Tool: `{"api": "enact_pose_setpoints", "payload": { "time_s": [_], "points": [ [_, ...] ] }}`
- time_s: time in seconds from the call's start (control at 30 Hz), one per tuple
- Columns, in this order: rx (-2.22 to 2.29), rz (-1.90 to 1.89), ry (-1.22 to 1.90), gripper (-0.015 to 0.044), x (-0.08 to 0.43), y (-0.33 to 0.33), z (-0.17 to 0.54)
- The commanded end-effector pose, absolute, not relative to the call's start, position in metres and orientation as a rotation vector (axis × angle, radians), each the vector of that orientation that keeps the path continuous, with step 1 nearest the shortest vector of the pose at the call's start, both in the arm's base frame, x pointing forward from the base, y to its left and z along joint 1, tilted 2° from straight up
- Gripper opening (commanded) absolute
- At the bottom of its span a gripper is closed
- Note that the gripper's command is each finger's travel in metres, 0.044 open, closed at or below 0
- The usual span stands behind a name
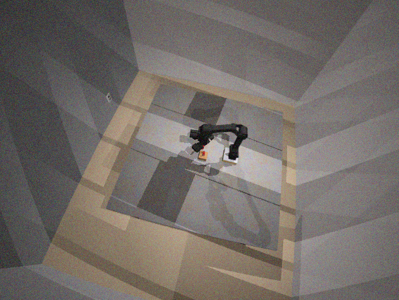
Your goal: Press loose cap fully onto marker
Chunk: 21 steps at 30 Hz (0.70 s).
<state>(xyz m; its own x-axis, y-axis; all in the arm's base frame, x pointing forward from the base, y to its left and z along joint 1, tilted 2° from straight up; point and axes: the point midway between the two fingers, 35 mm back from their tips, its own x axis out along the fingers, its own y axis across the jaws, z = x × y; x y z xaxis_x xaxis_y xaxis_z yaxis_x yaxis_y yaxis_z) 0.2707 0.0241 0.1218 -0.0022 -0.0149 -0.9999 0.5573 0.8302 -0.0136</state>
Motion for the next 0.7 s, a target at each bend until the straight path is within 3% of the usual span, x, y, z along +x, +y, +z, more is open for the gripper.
{"api": "enact_pose_setpoints", "payload": {
  "time_s": [0.0,0.67],
  "points": [
    [0.457,-0.478,1.524,0.0000,0.258,0.038,0.127],
    [0.458,-0.478,1.525,0.0000,0.249,0.046,0.120]
  ]
}}
